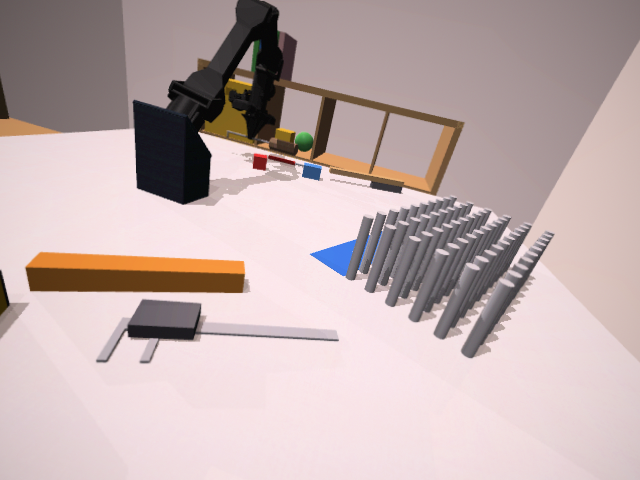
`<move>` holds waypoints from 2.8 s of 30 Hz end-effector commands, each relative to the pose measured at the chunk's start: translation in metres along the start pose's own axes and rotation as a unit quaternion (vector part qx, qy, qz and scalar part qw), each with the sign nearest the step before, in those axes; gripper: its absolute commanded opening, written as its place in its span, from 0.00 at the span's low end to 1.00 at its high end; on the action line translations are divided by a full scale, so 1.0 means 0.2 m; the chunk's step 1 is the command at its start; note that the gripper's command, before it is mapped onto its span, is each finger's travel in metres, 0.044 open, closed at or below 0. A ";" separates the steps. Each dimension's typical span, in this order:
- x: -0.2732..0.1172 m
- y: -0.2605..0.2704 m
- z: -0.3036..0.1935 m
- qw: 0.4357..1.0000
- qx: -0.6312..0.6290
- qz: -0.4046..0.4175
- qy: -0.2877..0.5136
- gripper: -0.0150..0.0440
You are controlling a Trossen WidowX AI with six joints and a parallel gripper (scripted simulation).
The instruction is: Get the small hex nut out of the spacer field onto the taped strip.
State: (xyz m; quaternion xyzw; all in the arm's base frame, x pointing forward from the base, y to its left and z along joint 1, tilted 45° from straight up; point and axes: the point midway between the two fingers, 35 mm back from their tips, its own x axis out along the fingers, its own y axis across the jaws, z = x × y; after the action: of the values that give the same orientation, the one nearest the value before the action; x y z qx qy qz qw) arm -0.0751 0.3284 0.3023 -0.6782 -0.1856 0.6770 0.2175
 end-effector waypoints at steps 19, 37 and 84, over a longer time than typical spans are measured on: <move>0.06 -0.03 0.05 0.996 -0.086 0.004 0.004 0.25; 0.21 -0.06 0.05 0.996 -0.085 0.000 0.004 0.25; -0.08 0.01 0.04 0.997 -0.081 -0.009 0.004 1.00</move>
State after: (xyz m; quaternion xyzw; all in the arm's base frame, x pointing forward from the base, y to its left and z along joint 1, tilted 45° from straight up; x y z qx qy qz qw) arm -0.0845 0.3186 0.3157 -0.6923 -0.2472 0.6567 0.1684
